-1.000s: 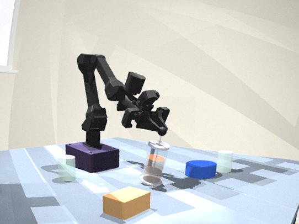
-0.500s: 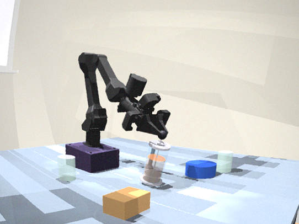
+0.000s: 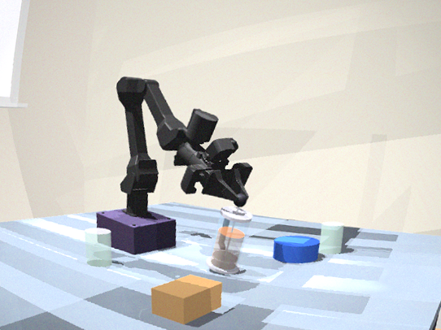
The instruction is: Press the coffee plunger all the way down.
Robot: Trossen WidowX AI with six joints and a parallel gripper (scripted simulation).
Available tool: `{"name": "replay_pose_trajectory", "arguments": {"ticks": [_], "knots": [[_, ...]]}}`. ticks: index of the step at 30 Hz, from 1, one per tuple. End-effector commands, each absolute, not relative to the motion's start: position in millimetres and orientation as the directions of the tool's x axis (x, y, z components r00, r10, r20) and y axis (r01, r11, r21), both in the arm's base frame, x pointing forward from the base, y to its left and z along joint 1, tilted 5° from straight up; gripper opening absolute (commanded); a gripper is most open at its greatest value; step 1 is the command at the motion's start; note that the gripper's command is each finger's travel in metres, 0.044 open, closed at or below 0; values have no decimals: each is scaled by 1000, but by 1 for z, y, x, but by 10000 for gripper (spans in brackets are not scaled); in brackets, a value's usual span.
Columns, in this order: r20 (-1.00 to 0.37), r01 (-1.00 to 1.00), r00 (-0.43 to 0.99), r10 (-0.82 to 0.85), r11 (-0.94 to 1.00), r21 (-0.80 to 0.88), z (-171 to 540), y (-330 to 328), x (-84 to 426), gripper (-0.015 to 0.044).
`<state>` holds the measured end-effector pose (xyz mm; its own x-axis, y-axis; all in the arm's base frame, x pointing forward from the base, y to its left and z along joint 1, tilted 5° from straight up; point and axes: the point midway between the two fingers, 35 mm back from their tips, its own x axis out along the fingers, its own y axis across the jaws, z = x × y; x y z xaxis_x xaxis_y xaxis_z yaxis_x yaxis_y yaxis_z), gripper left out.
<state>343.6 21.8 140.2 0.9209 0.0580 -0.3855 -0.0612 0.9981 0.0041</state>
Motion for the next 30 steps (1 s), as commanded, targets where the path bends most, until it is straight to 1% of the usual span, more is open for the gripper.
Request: {"name": "replay_pose_trajectory", "arguments": {"ticks": [1,14,26,30], "knots": [[-406,-65,912,58,998,-3,134,22,344,118],[-386,-61,920,58,998,4,140,22,344,118],[-386,-61,920,58,998,4,140,22,344,433],[-387,-61,920,58,998,4,142,22,344,440]]}}
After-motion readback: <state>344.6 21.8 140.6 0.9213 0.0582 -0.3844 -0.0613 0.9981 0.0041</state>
